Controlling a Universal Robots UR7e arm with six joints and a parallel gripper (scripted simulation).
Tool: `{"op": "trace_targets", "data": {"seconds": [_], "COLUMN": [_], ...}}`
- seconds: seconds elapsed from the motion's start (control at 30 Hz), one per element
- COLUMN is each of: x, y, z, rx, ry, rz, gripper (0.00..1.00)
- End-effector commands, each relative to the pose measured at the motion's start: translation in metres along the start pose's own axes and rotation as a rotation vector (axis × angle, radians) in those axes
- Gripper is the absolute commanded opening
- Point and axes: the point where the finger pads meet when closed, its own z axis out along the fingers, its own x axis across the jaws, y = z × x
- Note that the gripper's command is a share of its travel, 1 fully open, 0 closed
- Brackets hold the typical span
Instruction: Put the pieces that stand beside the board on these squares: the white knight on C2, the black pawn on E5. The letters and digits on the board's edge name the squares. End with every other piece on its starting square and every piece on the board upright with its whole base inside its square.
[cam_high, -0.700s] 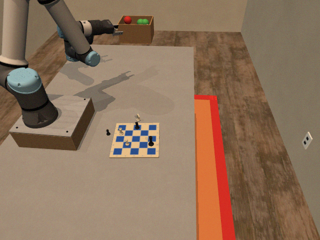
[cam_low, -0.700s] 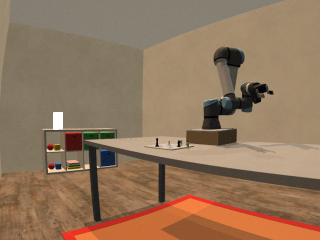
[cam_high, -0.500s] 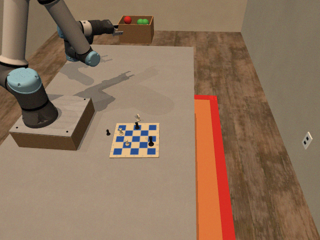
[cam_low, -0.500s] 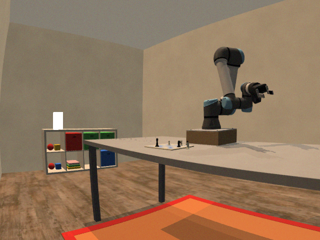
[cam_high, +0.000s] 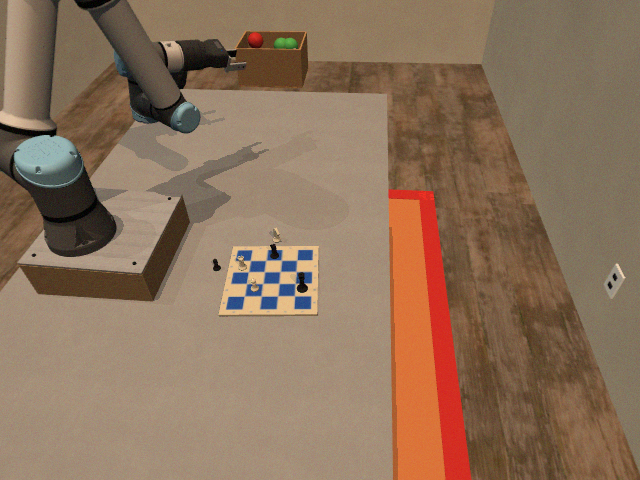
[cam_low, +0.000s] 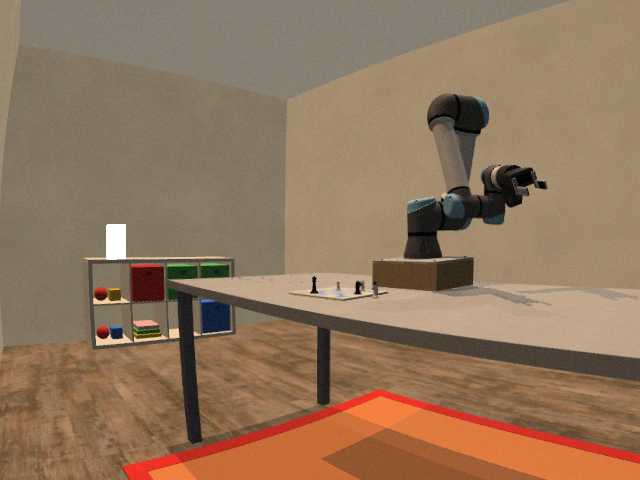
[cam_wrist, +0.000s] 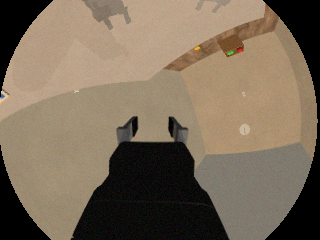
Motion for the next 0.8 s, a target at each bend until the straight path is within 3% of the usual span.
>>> {"op": "trace_targets", "data": {"seconds": [0.0,0.4,0.77], "x": [0.000,-0.010,-0.047], "y": [0.001,0.003,0.010], "z": [0.000,0.006,0.026], "rx": [-0.001,0.011,0.059], "ry": [0.000,-0.021,-0.100], "rz": [0.000,-0.010,-0.043], "gripper": [1.00,1.00,1.00]}}
